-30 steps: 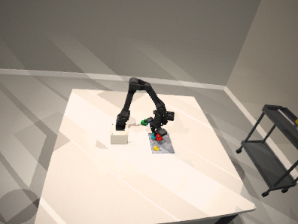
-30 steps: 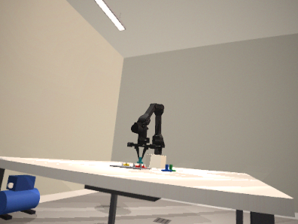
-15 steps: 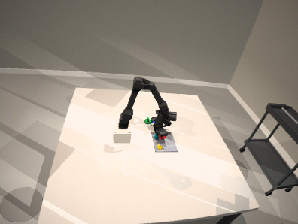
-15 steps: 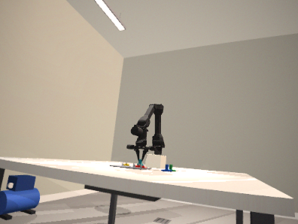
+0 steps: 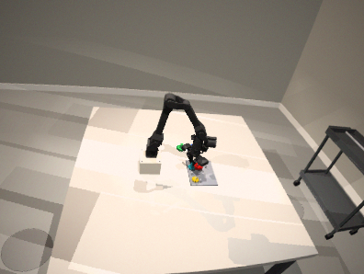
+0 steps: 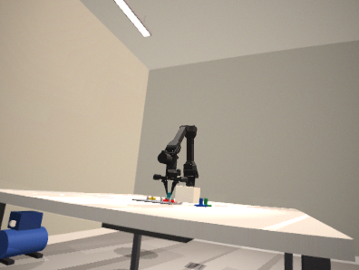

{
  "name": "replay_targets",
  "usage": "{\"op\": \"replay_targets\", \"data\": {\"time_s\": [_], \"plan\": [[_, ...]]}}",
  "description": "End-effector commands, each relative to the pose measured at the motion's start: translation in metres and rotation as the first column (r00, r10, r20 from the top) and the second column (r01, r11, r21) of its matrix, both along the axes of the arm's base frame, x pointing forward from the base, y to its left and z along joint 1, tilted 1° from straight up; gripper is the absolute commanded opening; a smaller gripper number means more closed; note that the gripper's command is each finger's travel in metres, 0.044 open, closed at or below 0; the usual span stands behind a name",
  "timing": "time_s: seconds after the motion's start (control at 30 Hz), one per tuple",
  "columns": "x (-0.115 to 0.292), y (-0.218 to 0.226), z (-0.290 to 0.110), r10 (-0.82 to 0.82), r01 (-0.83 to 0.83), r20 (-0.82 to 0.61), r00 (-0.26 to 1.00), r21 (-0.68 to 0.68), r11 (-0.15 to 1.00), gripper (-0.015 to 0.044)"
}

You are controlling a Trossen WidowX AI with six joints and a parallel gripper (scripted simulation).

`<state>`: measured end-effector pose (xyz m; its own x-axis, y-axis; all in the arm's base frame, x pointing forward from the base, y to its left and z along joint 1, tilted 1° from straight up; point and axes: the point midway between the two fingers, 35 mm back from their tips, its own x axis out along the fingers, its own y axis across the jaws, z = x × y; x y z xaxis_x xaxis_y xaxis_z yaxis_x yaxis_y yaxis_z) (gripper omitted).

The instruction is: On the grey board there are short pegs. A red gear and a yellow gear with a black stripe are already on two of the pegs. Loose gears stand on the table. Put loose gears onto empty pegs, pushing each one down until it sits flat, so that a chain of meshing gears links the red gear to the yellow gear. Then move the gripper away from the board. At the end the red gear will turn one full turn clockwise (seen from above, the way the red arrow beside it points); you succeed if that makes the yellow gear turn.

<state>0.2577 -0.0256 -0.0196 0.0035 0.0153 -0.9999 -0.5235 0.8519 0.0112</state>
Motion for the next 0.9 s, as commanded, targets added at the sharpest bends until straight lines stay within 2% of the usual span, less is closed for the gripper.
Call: {"op": "replay_targets", "data": {"time_s": [0.0, 0.13, 0.3, 0.87], "plan": [[-0.0003, -0.0012, -0.0015, 0.117, -0.117, 0.000, 0.993, -0.004, 0.993, 0.0000], [0.0004, -0.0014, -0.0022, 0.135, -0.135, 0.000, 0.991, -0.004, 0.991, 0.0000], [0.0007, -0.0009, -0.0028, 0.066, -0.066, -0.001, 0.998, -0.004, 0.998, 0.0000], [0.0002, -0.0012, -0.0056, -0.360, 0.360, -0.006, 0.933, -0.003, 0.933, 0.0000]]}}
